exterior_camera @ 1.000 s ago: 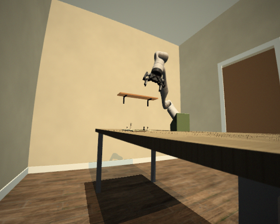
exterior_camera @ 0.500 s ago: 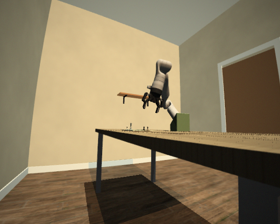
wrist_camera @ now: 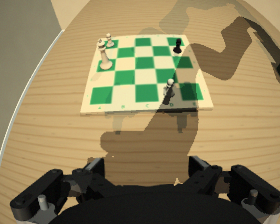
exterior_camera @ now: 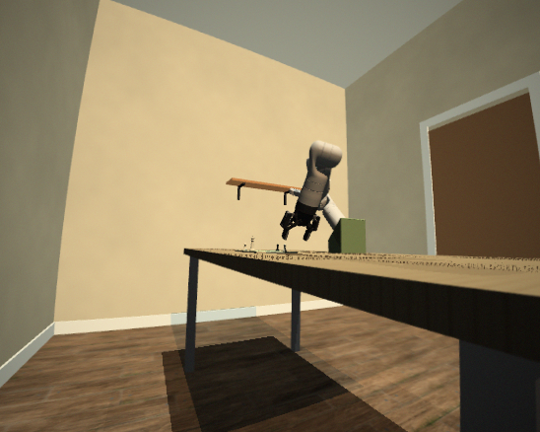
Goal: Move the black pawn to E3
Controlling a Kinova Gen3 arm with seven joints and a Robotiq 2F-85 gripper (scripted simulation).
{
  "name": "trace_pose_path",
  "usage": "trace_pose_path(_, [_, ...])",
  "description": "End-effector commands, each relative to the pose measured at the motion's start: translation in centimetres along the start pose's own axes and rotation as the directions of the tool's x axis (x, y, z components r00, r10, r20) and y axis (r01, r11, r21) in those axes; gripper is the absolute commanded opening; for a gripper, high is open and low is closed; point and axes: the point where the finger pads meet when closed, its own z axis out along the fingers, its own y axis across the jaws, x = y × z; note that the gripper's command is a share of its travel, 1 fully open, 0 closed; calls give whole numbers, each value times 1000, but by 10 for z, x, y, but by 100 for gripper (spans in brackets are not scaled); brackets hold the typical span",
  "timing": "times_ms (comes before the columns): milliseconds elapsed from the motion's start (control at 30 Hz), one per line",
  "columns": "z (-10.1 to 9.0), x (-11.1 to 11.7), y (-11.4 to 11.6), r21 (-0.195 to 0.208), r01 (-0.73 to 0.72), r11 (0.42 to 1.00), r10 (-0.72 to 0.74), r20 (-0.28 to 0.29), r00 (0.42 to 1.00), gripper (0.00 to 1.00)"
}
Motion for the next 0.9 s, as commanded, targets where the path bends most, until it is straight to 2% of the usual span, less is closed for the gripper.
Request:
trace_pose_path(0, [12,-4,8,-16,20,1000,-20,-30,999,100])
trace_pose_path(200, [19,-2,15,-35,38,999,-40,-62,997,100])
trace_pose_path(867, [19,-2,16,-36,39,999,-41,-63,997,100])
